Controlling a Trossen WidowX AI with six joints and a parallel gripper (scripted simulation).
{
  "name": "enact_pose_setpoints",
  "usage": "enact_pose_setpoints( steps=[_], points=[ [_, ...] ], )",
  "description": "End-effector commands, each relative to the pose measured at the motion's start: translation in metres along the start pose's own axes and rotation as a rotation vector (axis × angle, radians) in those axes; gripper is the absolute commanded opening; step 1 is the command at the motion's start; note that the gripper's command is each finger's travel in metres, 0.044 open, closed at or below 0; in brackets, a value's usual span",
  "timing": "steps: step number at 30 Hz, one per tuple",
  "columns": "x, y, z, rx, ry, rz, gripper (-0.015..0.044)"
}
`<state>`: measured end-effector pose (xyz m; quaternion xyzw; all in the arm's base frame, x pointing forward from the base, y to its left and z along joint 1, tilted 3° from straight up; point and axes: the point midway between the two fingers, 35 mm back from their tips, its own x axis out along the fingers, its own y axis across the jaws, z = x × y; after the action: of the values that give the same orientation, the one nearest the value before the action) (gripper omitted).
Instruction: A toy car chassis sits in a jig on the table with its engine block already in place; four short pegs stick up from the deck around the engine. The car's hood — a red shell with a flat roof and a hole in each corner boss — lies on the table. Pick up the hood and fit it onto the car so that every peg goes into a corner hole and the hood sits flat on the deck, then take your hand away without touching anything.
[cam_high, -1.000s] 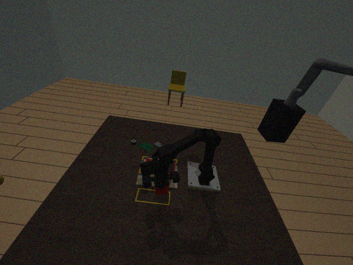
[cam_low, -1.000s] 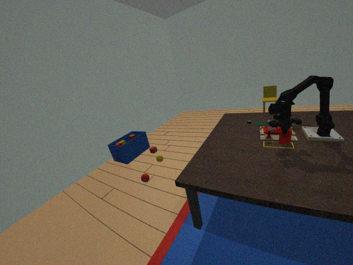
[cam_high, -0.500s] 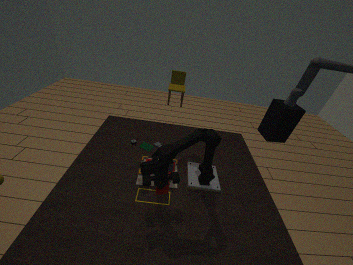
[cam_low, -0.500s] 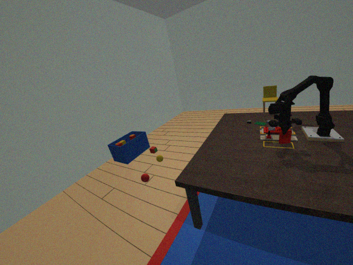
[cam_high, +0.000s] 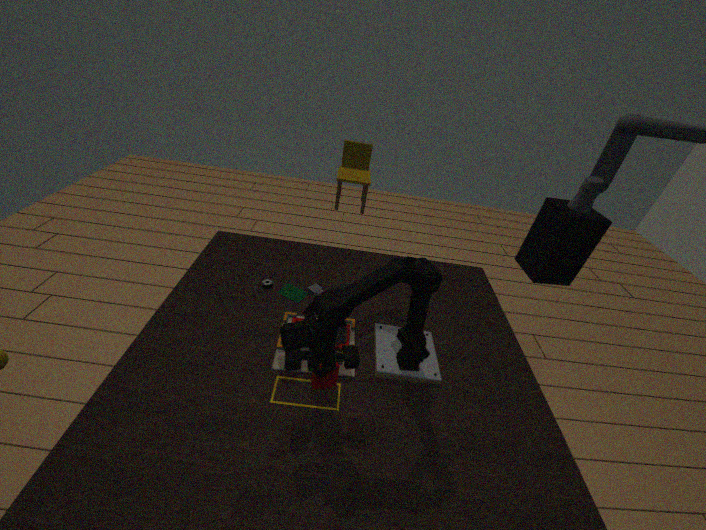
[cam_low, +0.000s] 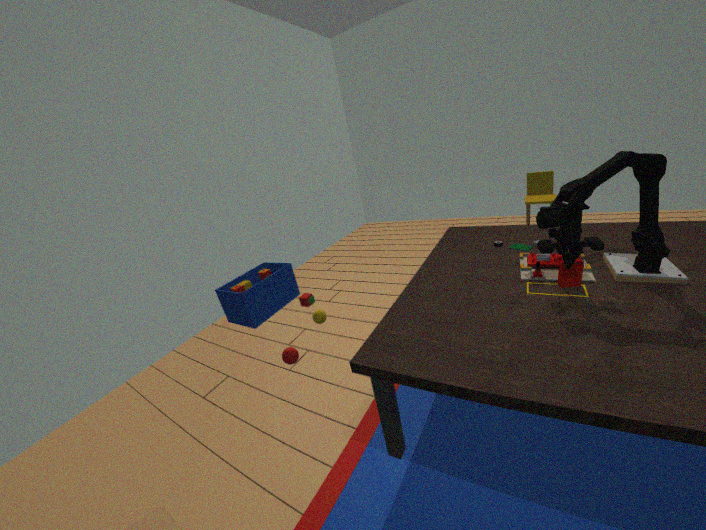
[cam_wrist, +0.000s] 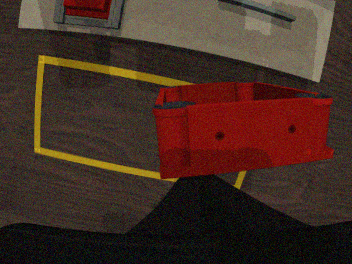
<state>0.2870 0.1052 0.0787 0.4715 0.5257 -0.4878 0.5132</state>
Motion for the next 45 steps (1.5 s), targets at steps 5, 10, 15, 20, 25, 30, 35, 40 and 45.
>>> enact_pose_setpoints(
  steps=[5,10,15,20,25,30,35,40,45],
  points=[
    [-0.0006,0.0009,0.0013,0.042,-0.006,0.003,0.0],
    [-0.0006,0.001,0.0016,0.068,-0.006,0.003,0.0],
    [-0.0006,0.0011,0.002,0.094,-0.006,0.003,0.0],
    [-0.0006,0.0012,0.0023,0.12,-0.006,0.003,0.0],
    [-0.0006,0.0013,0.0026,0.147,-0.006,0.003,0.0],
    [-0.0006,0.0014,0.0029,0.173,-0.006,0.003,0.0],
    [-0.0006,0.0015,0.0033,0.199,-0.006,0.003,0.0],
    [-0.0006,0.0016,0.0036,0.225,-0.006,0.003,0.0],
    [-0.0005,0.0018,0.0039,0.251,-0.006,0.004,0.0]
  ],
)
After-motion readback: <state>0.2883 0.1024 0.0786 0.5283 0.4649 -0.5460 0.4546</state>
